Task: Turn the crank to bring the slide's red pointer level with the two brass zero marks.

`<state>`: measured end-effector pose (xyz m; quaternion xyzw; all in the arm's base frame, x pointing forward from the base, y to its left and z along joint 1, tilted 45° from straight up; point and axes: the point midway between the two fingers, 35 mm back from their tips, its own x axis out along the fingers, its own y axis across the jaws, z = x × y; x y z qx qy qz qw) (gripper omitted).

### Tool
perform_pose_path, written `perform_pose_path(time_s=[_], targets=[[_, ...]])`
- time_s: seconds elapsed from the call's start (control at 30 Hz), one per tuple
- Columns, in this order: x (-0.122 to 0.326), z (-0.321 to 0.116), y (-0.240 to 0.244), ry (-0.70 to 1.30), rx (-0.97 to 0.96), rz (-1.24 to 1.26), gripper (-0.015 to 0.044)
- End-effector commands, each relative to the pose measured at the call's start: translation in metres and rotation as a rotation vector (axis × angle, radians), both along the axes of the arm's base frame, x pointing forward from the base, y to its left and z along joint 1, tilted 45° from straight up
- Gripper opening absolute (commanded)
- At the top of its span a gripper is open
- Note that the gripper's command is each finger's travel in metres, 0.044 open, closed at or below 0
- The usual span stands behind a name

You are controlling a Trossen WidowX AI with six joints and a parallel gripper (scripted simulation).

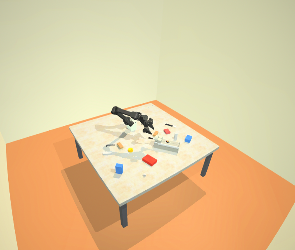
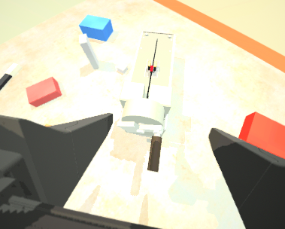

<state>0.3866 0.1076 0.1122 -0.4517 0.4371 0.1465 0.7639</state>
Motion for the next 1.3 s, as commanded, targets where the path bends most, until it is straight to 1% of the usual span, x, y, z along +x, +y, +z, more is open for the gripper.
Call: perform_pose_path(time_s=[0.0, 0.53, 0.93, 1.03, 1.27], targets=[[-0.001, 0.011, 0.009, -0.004, -0.003, -0.009, 0.044], [0.056, -0.027, 0.052, -0.207, -0.023, -0.269, 0.044], [0.081, -0.061, 0.09, -0.398, -0.008, -0.421, 0.044], [0.082, -0.064, 0.088, -0.401, -0.007, -0.423, 0.044], [0.084, -0.096, 0.057, -0.402, -0.008, -0.423, 0.044]])
